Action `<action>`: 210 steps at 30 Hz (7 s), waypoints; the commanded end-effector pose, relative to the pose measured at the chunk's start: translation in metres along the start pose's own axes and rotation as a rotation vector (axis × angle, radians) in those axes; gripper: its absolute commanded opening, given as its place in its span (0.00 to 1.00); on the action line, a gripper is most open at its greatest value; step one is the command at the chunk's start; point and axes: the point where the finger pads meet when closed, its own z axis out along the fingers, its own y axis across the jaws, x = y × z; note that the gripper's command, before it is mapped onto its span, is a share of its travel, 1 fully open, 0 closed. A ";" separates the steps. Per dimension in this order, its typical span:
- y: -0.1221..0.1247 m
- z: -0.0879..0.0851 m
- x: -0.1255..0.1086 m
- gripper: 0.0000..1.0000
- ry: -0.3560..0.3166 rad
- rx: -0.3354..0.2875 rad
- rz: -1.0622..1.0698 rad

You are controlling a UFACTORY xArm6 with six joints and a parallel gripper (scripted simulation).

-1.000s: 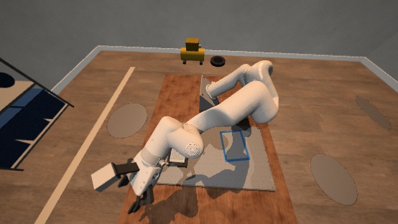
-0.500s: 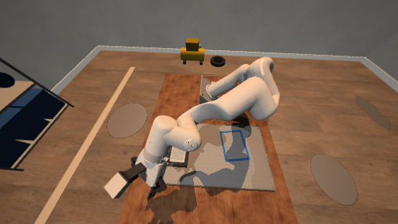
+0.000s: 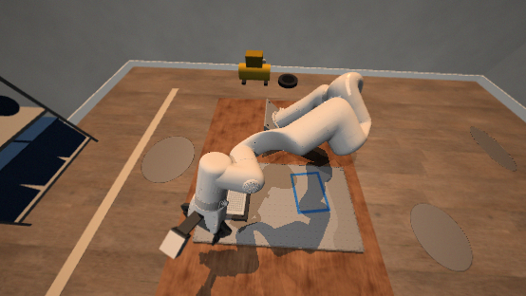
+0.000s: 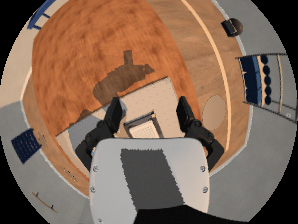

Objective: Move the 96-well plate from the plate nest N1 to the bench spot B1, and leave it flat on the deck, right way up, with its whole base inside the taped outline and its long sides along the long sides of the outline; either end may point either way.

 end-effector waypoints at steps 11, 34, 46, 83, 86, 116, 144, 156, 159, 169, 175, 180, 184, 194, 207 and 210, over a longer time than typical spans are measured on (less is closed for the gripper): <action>-0.003 -0.001 -0.053 1.00 -0.211 0.056 -0.159; -0.003 -0.014 -0.140 1.00 -0.453 0.143 -0.304; -0.003 -0.023 -0.171 1.00 -0.534 0.176 -0.346; -0.006 0.011 -0.192 1.00 -0.534 0.177 -0.346; -0.006 0.015 -0.195 1.00 -0.534 0.177 -0.346; -0.007 0.031 -0.205 1.00 -0.534 0.177 -0.346; -0.009 0.044 -0.213 1.00 -0.534 0.177 -0.346; -0.009 0.045 -0.214 1.00 -0.534 0.177 -0.346; -0.009 0.045 -0.214 1.00 -0.534 0.177 -0.346; -0.009 0.045 -0.214 0.00 -0.534 0.177 -0.346; -0.009 0.045 -0.214 0.00 -0.534 0.177 -0.346; -0.009 0.045 -0.214 0.00 -0.534 0.177 -0.346; -0.009 0.045 -0.214 0.00 -0.534 0.177 -0.346; -0.009 0.045 -0.214 0.00 -0.534 0.177 -0.346; -0.009 0.045 -0.214 0.00 -0.534 0.177 -0.346; -0.009 0.045 -0.214 0.00 -0.534 0.177 -0.346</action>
